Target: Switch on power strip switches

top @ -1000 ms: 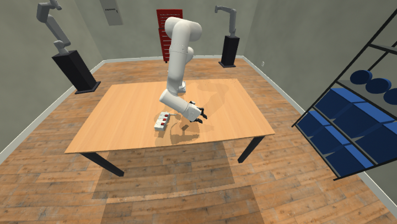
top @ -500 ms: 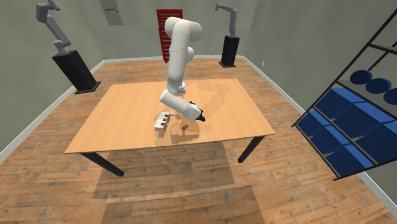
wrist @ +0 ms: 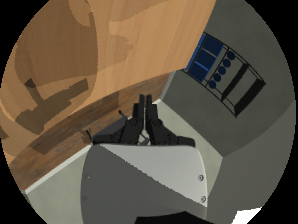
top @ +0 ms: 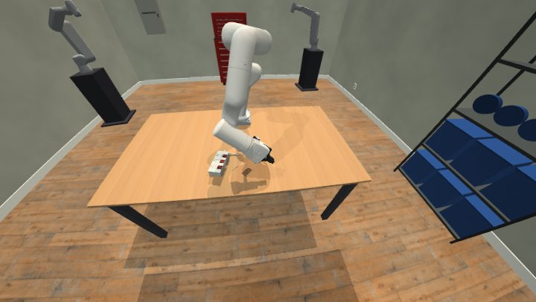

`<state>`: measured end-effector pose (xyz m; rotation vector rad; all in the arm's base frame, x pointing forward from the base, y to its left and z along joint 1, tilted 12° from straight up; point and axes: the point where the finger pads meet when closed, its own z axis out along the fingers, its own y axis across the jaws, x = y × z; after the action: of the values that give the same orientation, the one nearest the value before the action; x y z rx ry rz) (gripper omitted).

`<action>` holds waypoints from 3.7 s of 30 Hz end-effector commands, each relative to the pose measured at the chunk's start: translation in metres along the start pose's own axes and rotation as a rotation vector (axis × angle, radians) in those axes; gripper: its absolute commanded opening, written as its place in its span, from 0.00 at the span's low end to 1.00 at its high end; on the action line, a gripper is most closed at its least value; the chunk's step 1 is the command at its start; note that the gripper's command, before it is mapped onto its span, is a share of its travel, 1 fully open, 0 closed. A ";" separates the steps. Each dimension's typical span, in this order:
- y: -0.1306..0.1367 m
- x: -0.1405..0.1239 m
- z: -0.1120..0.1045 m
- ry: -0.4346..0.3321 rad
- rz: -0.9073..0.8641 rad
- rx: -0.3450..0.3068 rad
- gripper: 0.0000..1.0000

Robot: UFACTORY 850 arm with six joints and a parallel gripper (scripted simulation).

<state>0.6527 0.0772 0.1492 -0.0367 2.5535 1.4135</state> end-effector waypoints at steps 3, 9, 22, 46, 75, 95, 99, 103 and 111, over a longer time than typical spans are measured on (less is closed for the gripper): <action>-0.026 0.021 -0.028 0.149 -0.199 0.121 0.00; -0.053 0.044 -0.057 0.304 -0.407 0.247 0.00; -0.107 0.090 -0.113 0.607 -0.817 0.496 0.00; -0.152 0.130 -0.160 0.856 -1.149 0.704 0.00; -0.152 0.130 -0.160 0.856 -1.149 0.704 0.00; -0.152 0.130 -0.160 0.856 -1.149 0.704 0.00; -0.152 0.130 -0.160 0.856 -1.149 0.704 0.00; -0.152 0.130 -0.160 0.856 -1.149 0.704 0.00; -0.160 0.132 -0.153 0.856 -1.149 0.704 0.00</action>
<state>0.5165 -0.1270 0.0759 -1.9111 2.5052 -0.0006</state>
